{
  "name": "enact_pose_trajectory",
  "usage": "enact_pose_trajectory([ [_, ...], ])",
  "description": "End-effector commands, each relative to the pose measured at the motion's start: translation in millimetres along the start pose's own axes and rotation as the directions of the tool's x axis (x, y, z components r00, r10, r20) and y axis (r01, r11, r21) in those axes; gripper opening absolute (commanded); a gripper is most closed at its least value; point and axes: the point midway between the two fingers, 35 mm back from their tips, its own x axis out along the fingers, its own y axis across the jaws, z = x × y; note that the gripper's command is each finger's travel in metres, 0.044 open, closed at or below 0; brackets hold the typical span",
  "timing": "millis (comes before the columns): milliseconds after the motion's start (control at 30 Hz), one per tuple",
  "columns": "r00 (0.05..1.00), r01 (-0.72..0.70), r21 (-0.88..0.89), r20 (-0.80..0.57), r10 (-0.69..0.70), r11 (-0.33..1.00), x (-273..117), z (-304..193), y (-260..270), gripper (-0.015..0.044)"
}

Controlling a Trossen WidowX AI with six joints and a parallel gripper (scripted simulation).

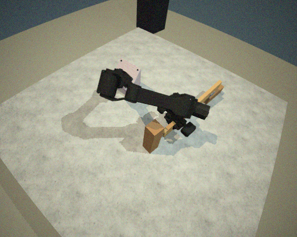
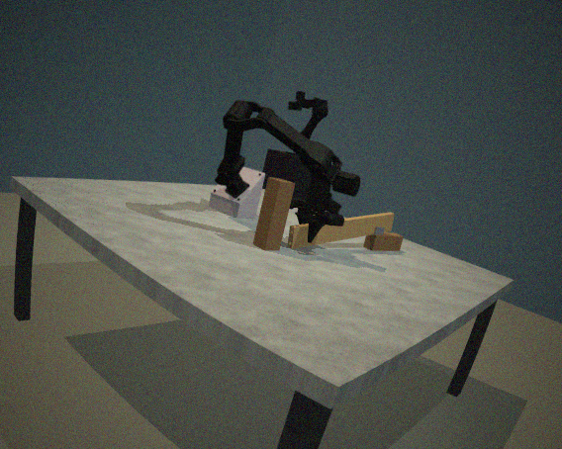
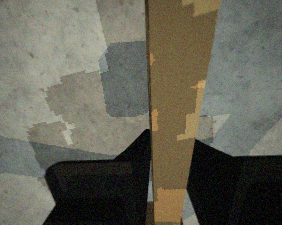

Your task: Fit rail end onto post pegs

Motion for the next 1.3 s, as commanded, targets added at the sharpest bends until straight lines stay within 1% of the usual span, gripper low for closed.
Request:
enact_pose_trajectory([
  [0,1.000,0.002,-0.002,-0.003,-0.002,1.000,-2.6,0.1,0.0,0.0000],
  [1267,1.000,0.002,-0.002,-0.002,-0.002,1.000,-21.7,0.3,-2.2,0.0000],
])
